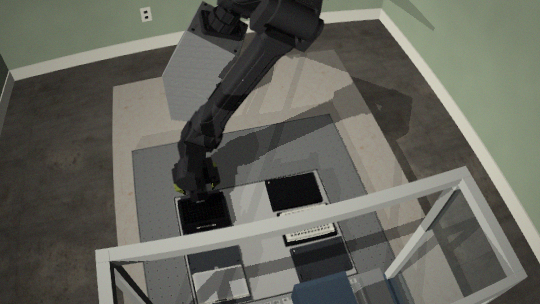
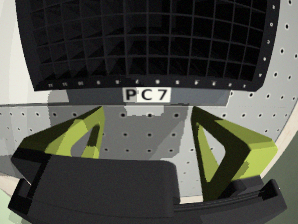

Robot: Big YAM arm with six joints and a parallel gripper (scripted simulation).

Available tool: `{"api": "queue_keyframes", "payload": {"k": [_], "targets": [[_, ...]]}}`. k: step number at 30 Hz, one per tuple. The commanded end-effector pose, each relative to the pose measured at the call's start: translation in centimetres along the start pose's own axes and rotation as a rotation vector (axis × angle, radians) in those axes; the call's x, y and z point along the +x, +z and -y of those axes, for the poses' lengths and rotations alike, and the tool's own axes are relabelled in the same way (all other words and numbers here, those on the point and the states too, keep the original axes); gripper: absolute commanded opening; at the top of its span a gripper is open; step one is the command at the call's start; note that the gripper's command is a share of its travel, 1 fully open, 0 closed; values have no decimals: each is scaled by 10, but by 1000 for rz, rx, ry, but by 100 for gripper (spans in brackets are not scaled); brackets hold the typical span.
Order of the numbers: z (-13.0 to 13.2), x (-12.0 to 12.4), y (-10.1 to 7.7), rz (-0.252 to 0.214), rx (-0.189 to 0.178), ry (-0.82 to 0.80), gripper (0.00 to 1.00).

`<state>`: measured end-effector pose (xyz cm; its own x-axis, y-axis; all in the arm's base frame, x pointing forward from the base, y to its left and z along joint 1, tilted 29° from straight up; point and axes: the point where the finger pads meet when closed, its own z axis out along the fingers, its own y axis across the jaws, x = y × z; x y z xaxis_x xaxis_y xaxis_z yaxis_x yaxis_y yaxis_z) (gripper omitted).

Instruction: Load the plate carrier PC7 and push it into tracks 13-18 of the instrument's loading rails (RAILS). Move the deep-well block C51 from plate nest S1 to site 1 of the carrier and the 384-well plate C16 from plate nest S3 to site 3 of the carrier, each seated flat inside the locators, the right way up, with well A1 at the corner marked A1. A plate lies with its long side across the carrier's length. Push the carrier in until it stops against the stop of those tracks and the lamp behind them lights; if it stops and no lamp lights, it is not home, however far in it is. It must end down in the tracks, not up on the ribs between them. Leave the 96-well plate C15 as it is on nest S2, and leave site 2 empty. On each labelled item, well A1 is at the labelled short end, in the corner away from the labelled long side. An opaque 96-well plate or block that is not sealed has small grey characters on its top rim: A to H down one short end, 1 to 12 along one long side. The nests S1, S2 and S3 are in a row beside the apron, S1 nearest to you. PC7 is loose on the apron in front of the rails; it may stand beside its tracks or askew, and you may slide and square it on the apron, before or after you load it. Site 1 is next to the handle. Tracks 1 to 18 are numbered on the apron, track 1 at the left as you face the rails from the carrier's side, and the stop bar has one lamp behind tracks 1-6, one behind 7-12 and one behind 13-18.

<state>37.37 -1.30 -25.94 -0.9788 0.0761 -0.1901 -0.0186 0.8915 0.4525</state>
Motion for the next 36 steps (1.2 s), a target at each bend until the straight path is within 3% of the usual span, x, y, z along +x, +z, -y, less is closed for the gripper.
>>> {"api": "queue_keyframes", "payload": {"k": [1, 36], "targets": [[-5, -16, -6, 15, 5, -12, 80], [-6, -28, -7, 15, 4, -11, 80]]}}
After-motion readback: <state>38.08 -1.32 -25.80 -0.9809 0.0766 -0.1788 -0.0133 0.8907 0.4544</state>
